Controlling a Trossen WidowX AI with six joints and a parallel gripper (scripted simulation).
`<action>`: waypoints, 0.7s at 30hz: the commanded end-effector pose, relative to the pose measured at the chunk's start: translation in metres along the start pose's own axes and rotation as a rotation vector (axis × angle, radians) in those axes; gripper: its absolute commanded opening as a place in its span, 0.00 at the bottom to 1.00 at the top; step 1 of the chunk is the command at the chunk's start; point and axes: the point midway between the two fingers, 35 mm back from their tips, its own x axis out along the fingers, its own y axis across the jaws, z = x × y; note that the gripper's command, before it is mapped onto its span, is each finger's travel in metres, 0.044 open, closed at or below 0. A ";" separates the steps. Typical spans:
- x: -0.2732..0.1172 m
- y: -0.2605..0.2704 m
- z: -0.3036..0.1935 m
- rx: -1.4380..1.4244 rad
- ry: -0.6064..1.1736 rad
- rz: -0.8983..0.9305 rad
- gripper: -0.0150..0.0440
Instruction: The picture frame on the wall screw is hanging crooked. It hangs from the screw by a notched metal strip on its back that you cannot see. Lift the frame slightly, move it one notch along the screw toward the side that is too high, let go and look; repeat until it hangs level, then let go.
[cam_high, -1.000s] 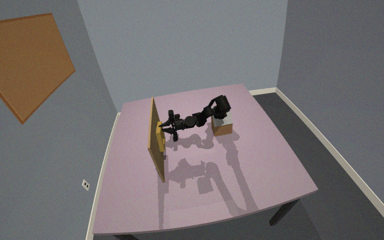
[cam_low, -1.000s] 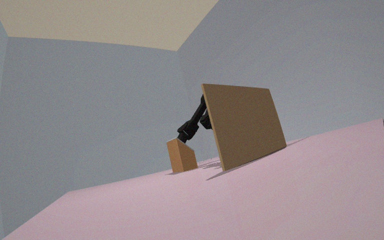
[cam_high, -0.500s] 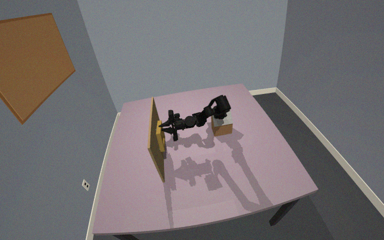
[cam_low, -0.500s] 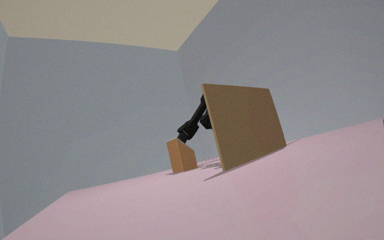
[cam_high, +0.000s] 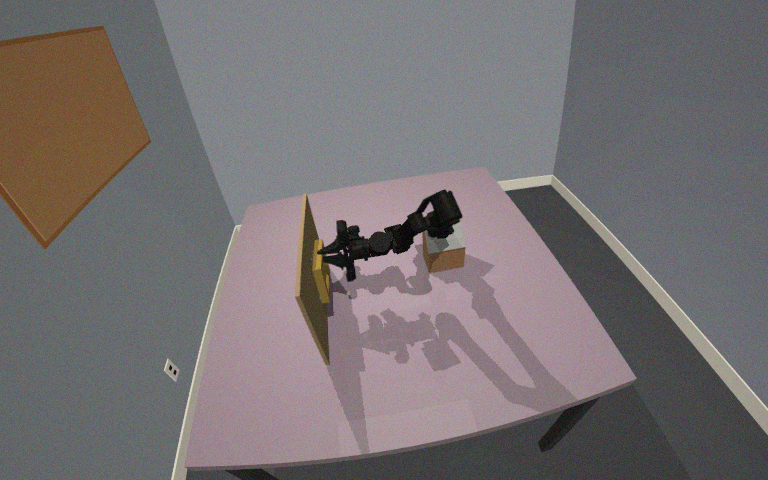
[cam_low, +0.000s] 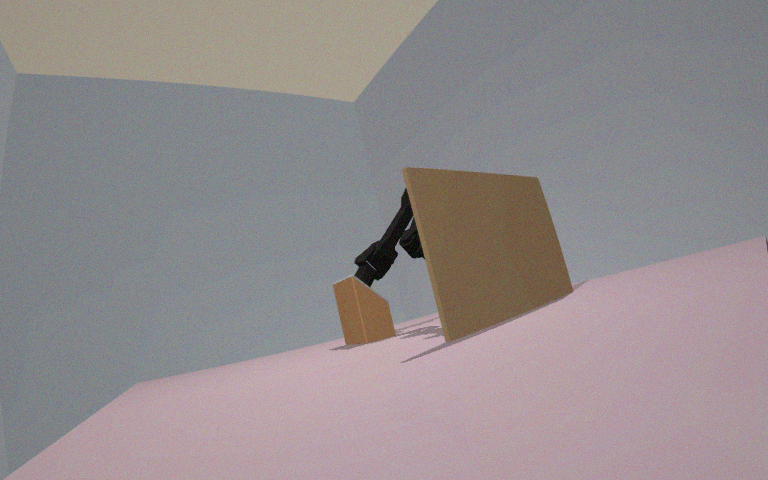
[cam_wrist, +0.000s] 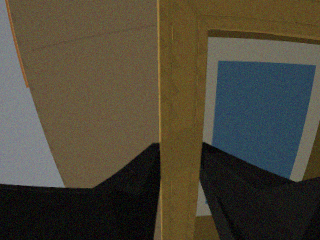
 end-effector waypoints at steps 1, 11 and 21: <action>0.000 0.000 0.000 -0.025 0.000 -0.004 0.25; 0.000 0.000 0.000 -0.077 0.001 -0.004 0.25; 0.000 0.000 0.000 -0.130 0.001 -0.004 0.25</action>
